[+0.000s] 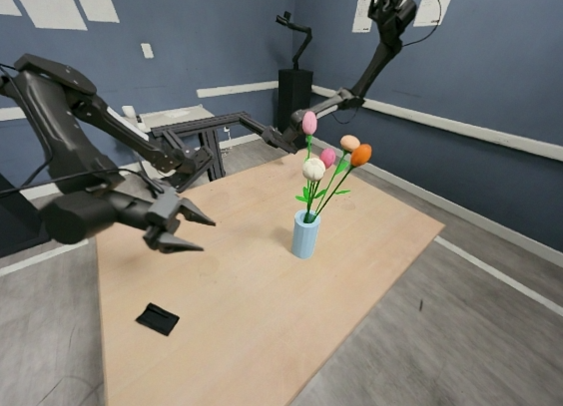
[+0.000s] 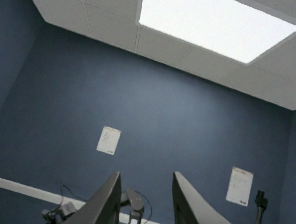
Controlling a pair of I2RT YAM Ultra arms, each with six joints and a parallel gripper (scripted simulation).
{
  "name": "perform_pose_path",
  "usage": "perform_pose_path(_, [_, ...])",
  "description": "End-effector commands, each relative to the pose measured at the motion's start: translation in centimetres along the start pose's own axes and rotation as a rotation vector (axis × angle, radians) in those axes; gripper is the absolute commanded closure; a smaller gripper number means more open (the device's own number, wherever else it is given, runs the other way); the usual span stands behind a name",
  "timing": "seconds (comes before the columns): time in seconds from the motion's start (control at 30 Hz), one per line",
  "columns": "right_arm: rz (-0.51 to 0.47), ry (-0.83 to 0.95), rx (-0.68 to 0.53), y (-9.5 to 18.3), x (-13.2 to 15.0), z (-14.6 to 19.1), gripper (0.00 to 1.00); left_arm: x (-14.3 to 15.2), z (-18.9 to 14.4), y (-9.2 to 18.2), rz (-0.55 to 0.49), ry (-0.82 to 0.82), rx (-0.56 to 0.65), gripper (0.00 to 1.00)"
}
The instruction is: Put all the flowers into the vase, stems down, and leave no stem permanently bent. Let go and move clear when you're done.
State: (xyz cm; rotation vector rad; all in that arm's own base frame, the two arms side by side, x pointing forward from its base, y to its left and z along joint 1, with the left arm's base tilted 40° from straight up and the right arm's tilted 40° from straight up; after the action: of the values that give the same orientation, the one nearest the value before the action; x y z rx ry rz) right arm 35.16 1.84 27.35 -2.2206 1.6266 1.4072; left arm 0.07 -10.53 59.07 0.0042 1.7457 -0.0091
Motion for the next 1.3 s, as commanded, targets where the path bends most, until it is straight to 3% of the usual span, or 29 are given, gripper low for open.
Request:
perform_pose_path(0.0, [-0.008, -0.025, 0.057, 2.1, -3.2, -2.1, 0.4, -0.7, -0.2, 0.6, -0.029, 0.003, 0.005, 0.7])
perform_pose_path(0.17, [0.012, -0.071, 0.093, 3.3, -4.3, -3.5, 0.4, -0.7, -0.2, 0.6, -0.029, 0.003, 0.005, 0.7])
perform_pose_path(0.63, [0.024, -0.311, 0.396, 15.7, -13.0, -8.5, 0.4, -0.7, -0.2, 0.6, -0.029, 0.003, 0.005, 0.7])
perform_pose_path(0.77, [0.034, -0.361, 0.425, 16.8, -13.5, -9.0, 0.4, -0.7, -0.2, 0.6, -0.029, 0.003, 0.005, 0.7])
perform_pose_path(0.83, [-0.005, -0.381, 0.498, 20.6, -15.5, -8.4, 0.4, -0.7, -0.2, 0.6, -0.029, 0.003, 0.005, 0.7])
perform_pose_path(1.0, [-0.028, -0.478, 0.594, 25.0, -17.3, -8.1, 0.4, -0.7, -0.2, 0.6, -0.029, 0.003, 0.005, 0.7])
perform_pose_path(1.2, [-0.062, -0.572, 0.687, 29.5, -18.8, -7.1, 0.4, -0.7, -0.2, 0.6, -0.029, 0.003, 0.005, 0.7])
perform_pose_path(1.27, [-0.062, -0.572, 0.687, 29.5, -18.8, -7.1, 0.4, -0.7, -0.2, 0.6, -0.029, 0.003, 0.005, 0.7])
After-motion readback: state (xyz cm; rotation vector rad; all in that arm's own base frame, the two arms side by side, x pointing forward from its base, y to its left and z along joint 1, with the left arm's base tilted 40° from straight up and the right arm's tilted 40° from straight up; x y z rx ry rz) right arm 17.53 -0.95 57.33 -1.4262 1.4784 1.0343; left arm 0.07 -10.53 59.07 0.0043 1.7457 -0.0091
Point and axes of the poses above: on each arm, the point where the finger pads meet when closed, its own y axis back along the fingers, its own z axis across the jaws, x = y × z, the point moved 5 cm from there along y, back along the fingers, and after that the axes turned 10 degrees about y, right-handed, at the moved point
